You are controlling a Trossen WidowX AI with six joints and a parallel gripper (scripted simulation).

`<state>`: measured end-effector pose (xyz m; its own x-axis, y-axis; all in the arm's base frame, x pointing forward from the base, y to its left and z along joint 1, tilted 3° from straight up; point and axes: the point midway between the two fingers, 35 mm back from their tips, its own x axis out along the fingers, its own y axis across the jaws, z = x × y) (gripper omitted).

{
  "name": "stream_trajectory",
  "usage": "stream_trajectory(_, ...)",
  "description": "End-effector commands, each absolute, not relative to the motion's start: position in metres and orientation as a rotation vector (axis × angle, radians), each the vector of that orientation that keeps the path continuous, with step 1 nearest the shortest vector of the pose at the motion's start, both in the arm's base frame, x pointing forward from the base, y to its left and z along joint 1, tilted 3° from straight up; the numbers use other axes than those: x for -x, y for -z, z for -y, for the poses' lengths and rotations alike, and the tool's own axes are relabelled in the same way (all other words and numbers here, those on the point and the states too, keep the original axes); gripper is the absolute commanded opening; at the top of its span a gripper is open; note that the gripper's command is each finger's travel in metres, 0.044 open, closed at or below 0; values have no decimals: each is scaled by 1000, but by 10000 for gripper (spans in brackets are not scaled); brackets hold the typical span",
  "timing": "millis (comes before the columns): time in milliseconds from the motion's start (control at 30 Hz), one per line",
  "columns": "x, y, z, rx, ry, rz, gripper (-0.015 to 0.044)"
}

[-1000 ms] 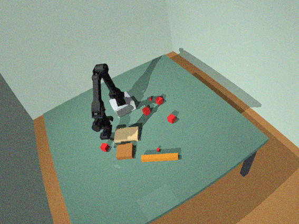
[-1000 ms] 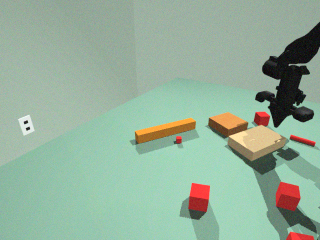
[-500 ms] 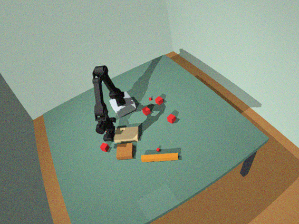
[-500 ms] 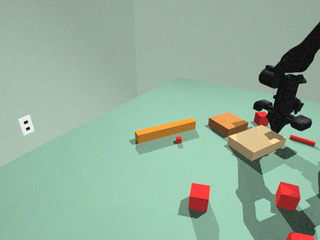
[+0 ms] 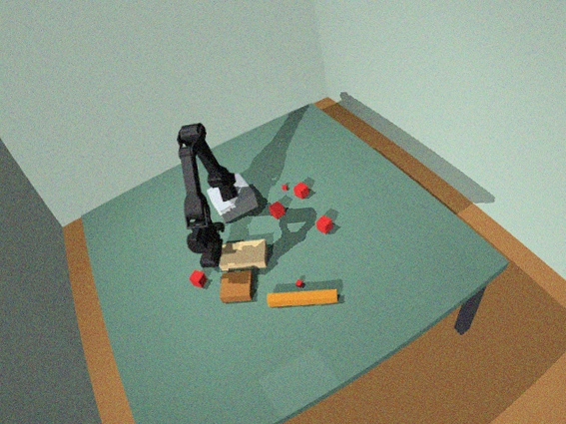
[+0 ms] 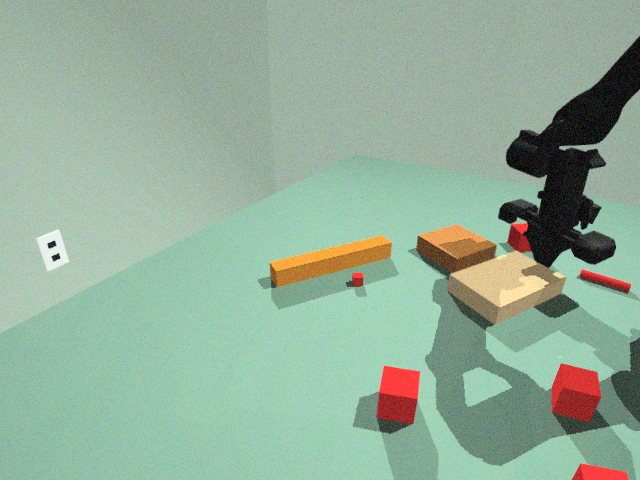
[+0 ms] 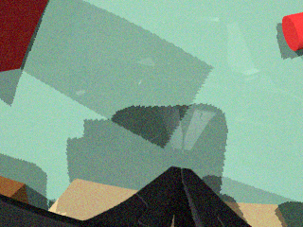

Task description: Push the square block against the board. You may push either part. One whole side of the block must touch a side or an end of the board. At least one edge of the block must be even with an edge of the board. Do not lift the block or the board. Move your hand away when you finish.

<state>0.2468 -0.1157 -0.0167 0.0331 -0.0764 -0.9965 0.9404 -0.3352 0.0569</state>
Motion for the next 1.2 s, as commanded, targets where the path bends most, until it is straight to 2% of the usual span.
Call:
stream_trajectory(0, -249, 19, 104, -1432, 1443, -958, 0)
stream_trajectory(300, -250, 19, 99, -1432, 1443, -959, 0)
stream_trajectory(1167, -239, 17, 140, -1429, 1445, -956, 0)
